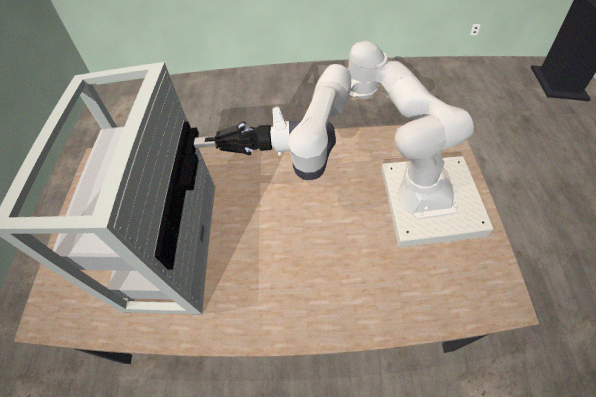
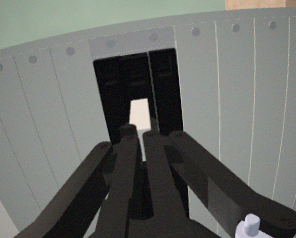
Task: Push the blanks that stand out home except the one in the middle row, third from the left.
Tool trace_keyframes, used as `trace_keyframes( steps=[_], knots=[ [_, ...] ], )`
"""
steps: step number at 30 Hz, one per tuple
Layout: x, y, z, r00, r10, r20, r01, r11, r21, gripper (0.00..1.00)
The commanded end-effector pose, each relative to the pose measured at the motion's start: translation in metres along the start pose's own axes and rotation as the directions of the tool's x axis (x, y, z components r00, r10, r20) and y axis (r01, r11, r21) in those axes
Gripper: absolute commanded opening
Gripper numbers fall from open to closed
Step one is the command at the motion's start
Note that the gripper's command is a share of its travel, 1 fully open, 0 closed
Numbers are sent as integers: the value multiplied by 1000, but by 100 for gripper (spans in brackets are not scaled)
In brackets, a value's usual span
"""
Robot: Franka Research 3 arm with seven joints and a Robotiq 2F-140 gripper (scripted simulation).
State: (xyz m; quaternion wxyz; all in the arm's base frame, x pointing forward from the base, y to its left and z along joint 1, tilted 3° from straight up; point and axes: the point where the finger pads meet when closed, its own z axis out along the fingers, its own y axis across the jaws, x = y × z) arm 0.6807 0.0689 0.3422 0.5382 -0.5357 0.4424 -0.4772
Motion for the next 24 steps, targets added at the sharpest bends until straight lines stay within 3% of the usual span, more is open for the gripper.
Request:
trace_keyframes(
  steps=[1, 24],
  knots=[
    [-1, 2, 5, 1000, 2, 5, -2, 1000, -3, 0],
    [-1, 3, 9, 1000, 2, 5, -2, 1000, -3, 0]
  ],
)
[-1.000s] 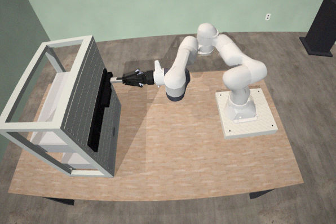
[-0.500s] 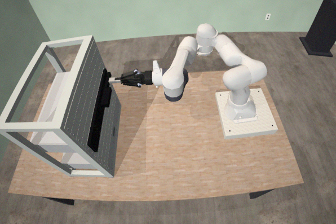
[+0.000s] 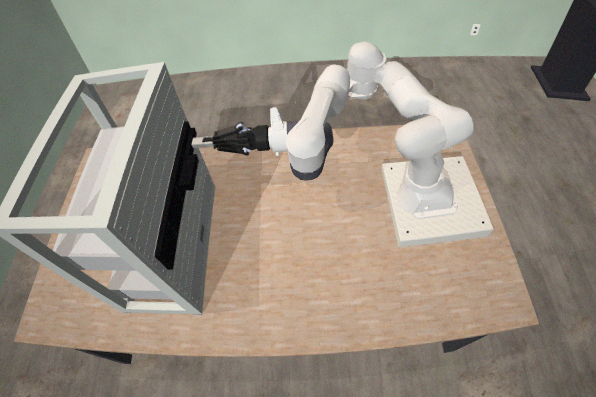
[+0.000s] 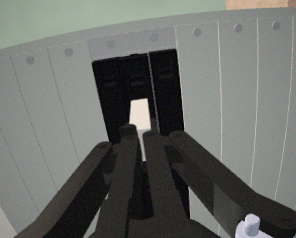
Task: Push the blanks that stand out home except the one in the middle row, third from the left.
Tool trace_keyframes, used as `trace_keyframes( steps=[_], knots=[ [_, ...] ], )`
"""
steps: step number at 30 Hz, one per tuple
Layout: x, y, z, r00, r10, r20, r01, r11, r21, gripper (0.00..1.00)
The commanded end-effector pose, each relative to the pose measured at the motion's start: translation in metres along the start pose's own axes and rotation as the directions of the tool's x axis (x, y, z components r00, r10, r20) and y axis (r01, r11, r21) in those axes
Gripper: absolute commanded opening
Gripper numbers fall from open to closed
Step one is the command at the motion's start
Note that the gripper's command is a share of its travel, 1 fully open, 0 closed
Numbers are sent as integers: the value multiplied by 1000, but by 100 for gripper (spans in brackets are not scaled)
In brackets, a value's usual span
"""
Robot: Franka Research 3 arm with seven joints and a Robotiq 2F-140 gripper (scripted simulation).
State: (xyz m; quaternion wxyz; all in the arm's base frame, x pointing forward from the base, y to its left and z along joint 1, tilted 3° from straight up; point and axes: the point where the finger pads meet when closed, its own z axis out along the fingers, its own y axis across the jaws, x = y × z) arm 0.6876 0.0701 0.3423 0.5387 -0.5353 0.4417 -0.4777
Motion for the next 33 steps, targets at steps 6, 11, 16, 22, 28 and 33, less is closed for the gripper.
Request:
trace_keyframes(
  steps=[6, 11, 16, 22, 28, 33],
  knots=[
    [-1, 3, 2, 1000, 3, 5, -3, 1000, -5, 0],
    [-1, 4, 4, 1000, 3, 5, -3, 1000, -5, 0],
    [-1, 4, 5, 1000, 3, 5, -3, 1000, -5, 0],
    [-1, 4, 5, 1000, 3, 5, -3, 1000, -5, 0],
    [-2, 5, 7, 1000, 3, 5, -3, 1000, -5, 0],
    [-2, 5, 8, 1000, 3, 5, -3, 1000, -5, 0]
  ],
)
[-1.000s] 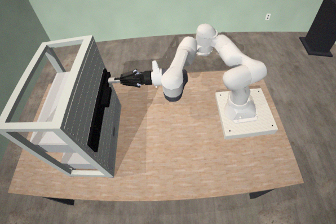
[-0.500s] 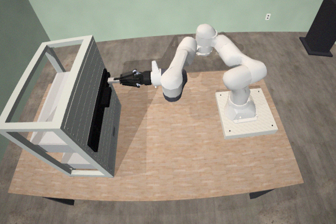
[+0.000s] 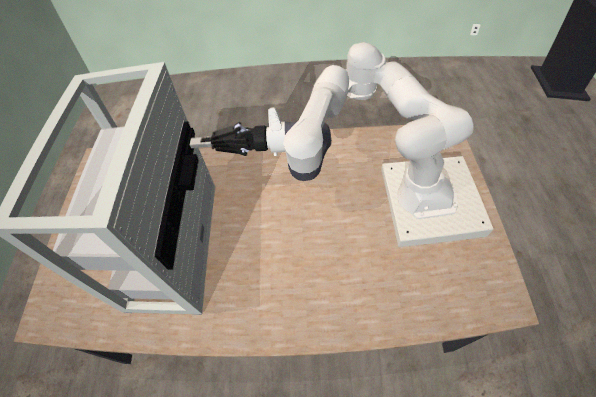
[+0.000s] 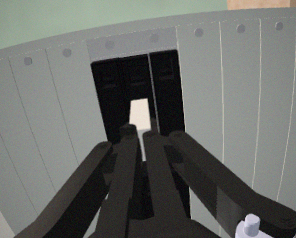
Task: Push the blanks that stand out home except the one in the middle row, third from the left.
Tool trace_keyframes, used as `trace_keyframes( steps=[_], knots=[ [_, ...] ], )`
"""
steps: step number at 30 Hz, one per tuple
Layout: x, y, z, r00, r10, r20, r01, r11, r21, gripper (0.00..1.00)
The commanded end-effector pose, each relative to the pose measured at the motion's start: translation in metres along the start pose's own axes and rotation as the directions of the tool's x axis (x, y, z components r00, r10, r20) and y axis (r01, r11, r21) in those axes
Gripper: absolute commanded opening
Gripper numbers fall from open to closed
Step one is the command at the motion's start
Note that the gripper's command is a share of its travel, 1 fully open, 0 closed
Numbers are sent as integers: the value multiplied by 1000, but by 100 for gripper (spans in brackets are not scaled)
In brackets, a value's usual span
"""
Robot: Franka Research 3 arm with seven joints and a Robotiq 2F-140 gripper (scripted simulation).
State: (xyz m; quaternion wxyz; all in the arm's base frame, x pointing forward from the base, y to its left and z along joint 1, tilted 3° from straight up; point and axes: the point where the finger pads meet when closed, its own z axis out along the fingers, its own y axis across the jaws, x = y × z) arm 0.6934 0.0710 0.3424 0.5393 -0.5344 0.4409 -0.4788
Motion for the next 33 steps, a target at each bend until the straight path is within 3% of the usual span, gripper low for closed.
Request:
trace_keyframes(
  steps=[1, 33],
  knots=[
    [-1, 5, 2, 1000, 4, 6, -3, 1000, -8, 0],
    [-2, 7, 9, 1000, 4, 6, -3, 1000, -8, 0]
  ],
)
